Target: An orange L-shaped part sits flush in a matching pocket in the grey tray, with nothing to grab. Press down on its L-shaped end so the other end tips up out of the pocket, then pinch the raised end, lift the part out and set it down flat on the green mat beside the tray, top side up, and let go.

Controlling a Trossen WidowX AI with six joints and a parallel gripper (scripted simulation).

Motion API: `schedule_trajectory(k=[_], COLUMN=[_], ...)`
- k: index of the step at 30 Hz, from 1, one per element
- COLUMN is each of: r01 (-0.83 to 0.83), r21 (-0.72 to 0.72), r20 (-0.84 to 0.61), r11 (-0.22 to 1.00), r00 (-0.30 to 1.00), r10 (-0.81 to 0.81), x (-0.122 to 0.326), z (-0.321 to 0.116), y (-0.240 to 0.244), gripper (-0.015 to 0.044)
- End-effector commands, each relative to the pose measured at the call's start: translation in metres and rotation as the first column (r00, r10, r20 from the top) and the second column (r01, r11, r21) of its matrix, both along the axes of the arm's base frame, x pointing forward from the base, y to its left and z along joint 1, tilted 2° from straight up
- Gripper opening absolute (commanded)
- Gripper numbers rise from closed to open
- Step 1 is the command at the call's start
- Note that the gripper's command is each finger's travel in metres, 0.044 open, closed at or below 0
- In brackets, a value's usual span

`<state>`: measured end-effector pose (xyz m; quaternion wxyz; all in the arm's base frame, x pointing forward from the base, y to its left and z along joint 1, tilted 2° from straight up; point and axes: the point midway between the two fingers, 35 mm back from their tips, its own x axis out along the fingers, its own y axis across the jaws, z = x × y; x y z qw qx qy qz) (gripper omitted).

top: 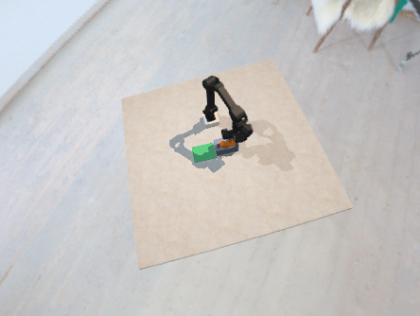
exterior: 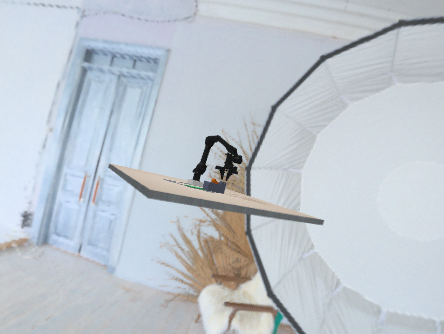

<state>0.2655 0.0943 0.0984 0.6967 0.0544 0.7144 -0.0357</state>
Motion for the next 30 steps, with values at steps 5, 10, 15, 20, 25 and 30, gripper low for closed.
schedule_trajectory(k=[5, 10, 15, 20, 25, 30], r01=[-0.003, -0.003, 0.003, 0.003, 0.003, 0.003], r21=[0.005, 0.005, 0.006, 0.006, 0.006, 0.006], r20=[0.024, 0.024, 0.015, 0.015, 0.015, 0.015], r11=[1.0, 1.0, 1.0, 1.0, 1.0, 1.0], r00=[1.0, 1.0, 1.0, 1.0, 1.0, 1.0], r10=[0.003, 0.003, -0.004, -0.004, -0.004, -0.004], x=[-0.001, -0.001, -0.0025, -0.0025, -0.0025, -0.0025], z=[0.0441, 0.0441, 0.0402, 0.0402, 0.0402, 0.0402], y=[-0.0075, -0.0075, -0.0069, -0.0069, -0.0069, -0.0069], gripper=[0.018, 0.018, 0.018, 0.018, 0.018, 0.018])
